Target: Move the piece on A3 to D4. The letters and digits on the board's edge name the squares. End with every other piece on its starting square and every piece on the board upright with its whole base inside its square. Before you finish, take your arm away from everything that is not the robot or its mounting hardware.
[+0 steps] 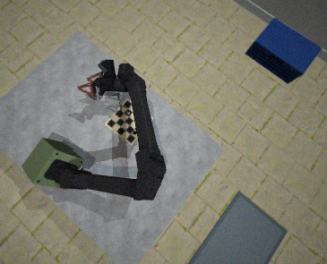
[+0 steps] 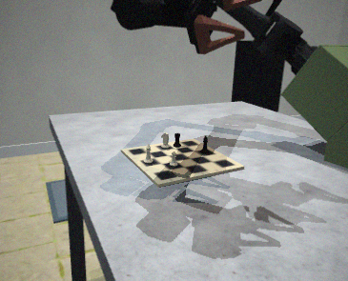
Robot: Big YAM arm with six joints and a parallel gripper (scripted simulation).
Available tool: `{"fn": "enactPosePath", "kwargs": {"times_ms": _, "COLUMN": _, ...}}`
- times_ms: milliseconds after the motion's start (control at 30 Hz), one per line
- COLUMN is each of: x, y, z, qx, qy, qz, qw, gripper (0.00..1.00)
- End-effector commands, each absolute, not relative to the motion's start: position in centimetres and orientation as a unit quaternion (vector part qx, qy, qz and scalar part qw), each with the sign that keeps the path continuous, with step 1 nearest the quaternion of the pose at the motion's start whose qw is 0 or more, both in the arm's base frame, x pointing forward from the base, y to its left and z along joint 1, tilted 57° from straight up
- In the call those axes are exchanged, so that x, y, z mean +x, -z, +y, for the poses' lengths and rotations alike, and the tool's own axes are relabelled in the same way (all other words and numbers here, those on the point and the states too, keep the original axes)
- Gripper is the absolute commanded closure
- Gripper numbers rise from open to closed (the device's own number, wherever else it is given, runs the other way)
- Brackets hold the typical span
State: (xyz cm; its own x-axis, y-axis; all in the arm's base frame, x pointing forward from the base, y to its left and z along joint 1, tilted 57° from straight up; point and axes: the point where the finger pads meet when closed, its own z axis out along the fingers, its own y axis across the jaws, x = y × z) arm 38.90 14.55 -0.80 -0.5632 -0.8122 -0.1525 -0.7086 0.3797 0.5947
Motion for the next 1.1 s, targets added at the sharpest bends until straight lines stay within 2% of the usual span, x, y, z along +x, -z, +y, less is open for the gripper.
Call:
{"fn": "enactPosePath", "kwargs": {"times_ms": 0, "x": 39.0, "y": 0.6, "z": 14.8, "qx": 0.463, "qy": 0.313, "qz": -0.825, "qw": 0.081, "gripper": 0.0}}
{"fn": "enactPosePath", "kwargs": {"times_ms": 533, "x": 39.0, "y": 0.6, "z": 14.8, "qx": 0.463, "qy": 0.313, "qz": -0.825, "qw": 0.081, "gripper": 0.0}}
{"fn": "enactPosePath", "kwargs": {"times_ms": 700, "x": 39.8, "y": 0.1, "z": 14.2, "qx": 0.47, "qy": 0.286, "qz": -0.832, "qw": 0.073, "gripper": 0.0}}
{"fn": "enactPosePath", "kwargs": {"times_ms": 833, "x": 39.9, "y": 1.1, "z": 10.8, "qx": 0.473, "qy": 0.21, "qz": -0.85, "qw": 0.1, "gripper": 0.0}}
{"fn": "enactPosePath", "kwargs": {"times_ms": 1033, "x": 41.8, "y": 0.9, "z": 2.8, "qx": 0.472, "qy": -0.017, "qz": -0.868, "qw": 0.153, "gripper": 0.0}}
{"fn": "enactPosePath", "kwargs": {"times_ms": 1067, "x": 41.8, "y": 0.9, "z": 2.8, "qx": 0.472, "qy": -0.017, "qz": -0.868, "qw": 0.153, "gripper": 0.0}}
